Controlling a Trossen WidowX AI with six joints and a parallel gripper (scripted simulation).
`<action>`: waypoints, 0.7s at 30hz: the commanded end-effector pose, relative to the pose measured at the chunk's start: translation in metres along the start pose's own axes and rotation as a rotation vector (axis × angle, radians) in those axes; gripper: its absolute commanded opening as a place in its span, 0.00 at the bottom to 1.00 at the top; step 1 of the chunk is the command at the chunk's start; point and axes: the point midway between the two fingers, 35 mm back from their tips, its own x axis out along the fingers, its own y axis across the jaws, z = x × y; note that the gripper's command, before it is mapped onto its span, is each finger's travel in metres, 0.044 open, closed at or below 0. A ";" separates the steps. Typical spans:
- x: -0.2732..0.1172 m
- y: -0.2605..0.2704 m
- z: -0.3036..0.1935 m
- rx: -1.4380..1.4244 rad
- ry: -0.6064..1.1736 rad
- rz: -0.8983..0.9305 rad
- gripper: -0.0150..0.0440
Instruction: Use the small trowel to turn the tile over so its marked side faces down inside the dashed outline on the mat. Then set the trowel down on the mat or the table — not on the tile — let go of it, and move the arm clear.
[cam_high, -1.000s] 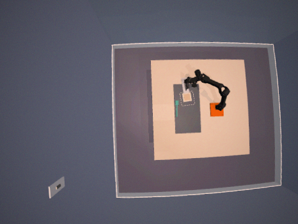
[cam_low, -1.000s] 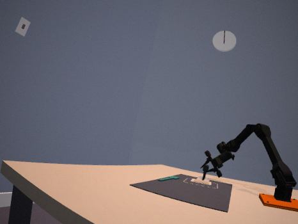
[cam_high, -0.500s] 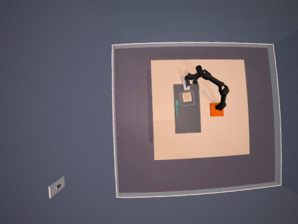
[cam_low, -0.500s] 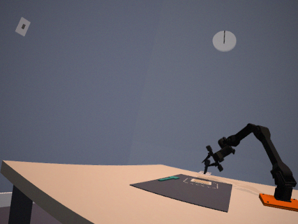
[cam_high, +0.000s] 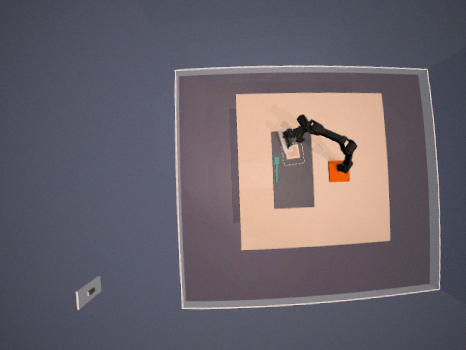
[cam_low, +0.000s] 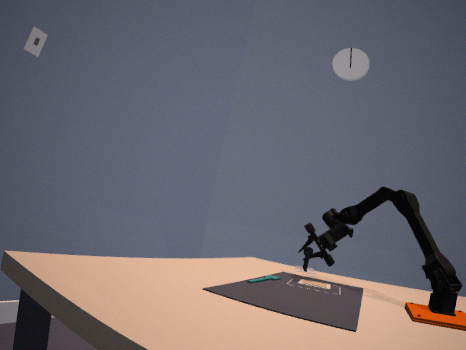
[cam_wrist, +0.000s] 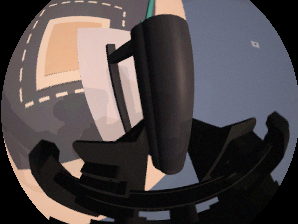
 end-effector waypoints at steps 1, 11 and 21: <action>0.011 -0.019 0.031 -0.043 -0.035 -0.006 0.25; 0.045 -0.050 0.125 -0.147 -0.158 -0.011 0.25; 0.064 -0.066 0.226 -0.259 -0.291 -0.020 0.25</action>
